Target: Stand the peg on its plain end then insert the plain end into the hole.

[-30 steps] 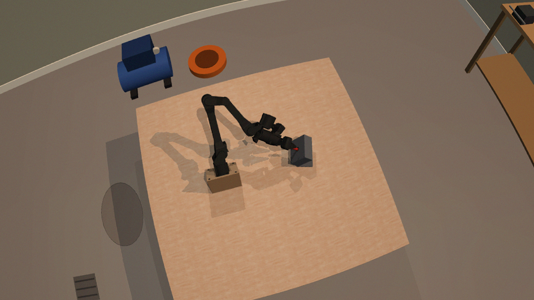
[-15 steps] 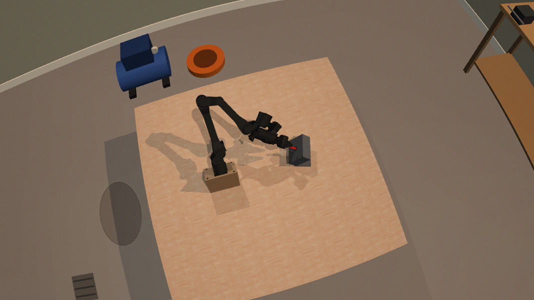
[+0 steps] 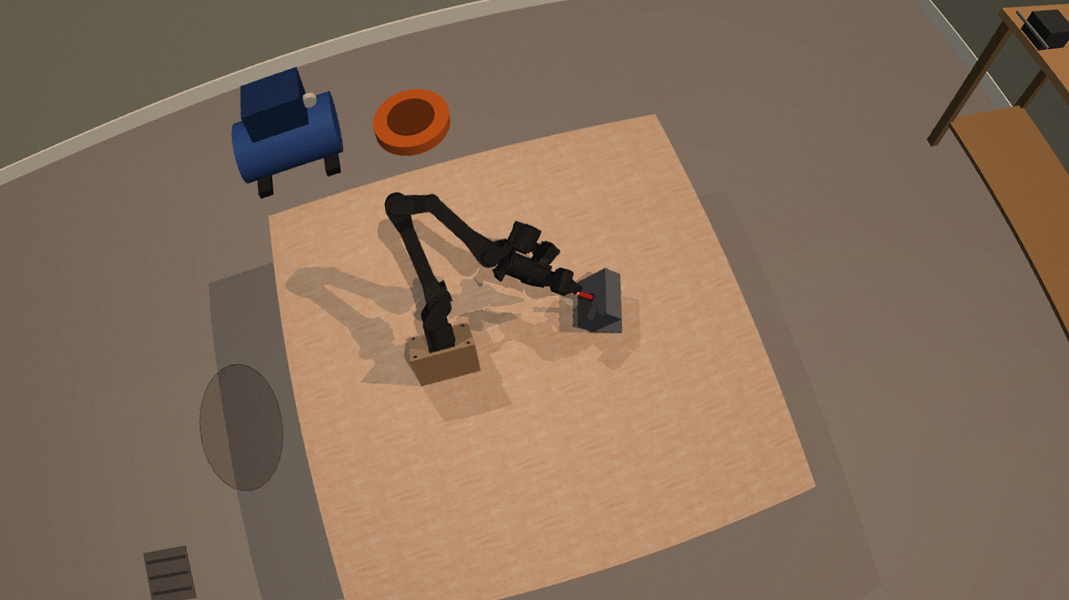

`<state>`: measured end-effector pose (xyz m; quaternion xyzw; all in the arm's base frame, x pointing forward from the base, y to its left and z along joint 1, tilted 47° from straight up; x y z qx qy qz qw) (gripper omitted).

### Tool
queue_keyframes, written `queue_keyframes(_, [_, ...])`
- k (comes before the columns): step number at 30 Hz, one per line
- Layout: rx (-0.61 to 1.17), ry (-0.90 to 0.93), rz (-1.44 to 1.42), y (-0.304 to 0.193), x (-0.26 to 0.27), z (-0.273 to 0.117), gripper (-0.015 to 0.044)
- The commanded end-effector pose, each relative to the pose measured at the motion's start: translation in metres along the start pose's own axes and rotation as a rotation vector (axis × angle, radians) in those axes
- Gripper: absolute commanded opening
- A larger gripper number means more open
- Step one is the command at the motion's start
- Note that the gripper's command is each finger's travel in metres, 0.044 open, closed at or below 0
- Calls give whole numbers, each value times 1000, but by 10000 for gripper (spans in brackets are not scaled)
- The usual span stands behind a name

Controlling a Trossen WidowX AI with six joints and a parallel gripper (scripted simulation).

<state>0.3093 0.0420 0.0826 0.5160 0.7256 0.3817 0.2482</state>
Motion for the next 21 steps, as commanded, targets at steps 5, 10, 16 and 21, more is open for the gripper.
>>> queue_keyframes(5, [-5, 2, -4, 1, 0, -8, 440])
queue_keyframes(10, [-5, 1, -4, 1, 0, -12, 440])
queue_keyframes(16, [-4, 1, -3, 1, 0, -17, 440])
queue_keyframes(21, [-4, 0, -3, 1, -1, -21, 440])
Point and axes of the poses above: the point midway between the two fingers, 35 mm back from their tips, its own z axis out along the fingers, its own x axis across the jaws, y = z × x, the point moved 3 cm from there along -z, back along the fingers, and after that the axes turned 2 degrees about z, right-handed, at the moved point
